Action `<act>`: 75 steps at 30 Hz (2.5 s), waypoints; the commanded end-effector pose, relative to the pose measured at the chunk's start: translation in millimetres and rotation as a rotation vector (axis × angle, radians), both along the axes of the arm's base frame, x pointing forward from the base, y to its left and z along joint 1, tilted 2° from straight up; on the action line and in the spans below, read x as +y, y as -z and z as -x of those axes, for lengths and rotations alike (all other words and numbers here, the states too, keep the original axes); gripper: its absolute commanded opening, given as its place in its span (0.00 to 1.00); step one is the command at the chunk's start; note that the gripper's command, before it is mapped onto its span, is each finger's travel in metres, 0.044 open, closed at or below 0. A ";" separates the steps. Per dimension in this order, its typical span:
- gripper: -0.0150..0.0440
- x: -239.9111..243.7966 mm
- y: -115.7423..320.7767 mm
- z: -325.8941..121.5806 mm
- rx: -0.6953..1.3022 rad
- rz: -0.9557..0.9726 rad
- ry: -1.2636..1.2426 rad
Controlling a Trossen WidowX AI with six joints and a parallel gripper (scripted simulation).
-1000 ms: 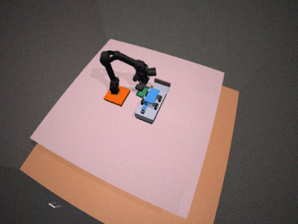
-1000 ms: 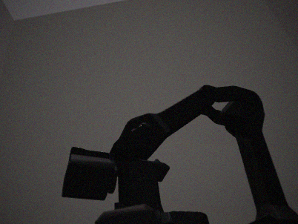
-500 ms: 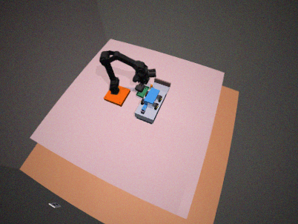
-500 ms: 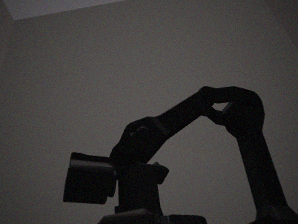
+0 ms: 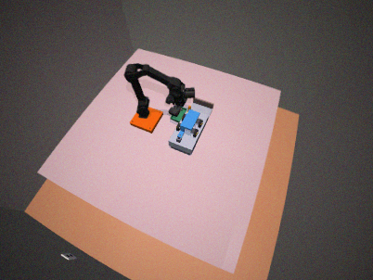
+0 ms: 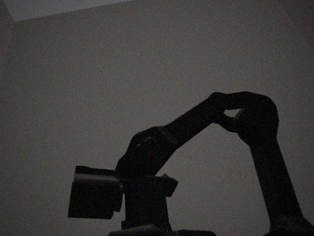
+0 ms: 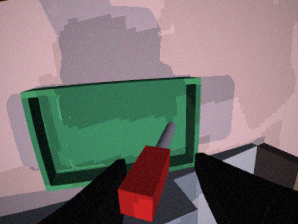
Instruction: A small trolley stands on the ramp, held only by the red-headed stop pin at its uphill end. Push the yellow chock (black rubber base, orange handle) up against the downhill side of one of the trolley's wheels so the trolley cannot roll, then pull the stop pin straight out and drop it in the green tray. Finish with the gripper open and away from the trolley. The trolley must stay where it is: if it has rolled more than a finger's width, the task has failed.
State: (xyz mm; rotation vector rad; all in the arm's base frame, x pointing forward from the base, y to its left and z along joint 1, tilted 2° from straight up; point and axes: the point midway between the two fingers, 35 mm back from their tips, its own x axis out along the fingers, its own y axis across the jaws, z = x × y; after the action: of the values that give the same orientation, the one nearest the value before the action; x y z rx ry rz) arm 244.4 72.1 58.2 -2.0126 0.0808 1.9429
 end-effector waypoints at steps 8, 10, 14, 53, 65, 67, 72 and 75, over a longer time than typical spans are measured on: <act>0.58 -5.1 3.7 2.2 0.005 -0.003 -0.001; 0.58 -5.9 4.2 2.3 0.005 -0.003 -0.001; 0.58 -7.5 5.0 2.5 0.005 -0.003 -0.001; 0.58 -20.8 14.5 4.4 0.005 -0.001 -0.001; 0.58 -23.7 17.4 5.6 0.005 -0.001 -0.001; 0.58 -24.1 17.9 5.8 0.005 -0.001 -0.001; 0.58 -24.9 18.9 6.4 0.005 -0.001 -0.001; 0.58 -25.4 19.7 6.9 0.006 -0.001 -0.001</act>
State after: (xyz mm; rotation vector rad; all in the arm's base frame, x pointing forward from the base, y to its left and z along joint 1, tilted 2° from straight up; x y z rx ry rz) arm 240.2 47.0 41.0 -2.0138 0.0853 1.9425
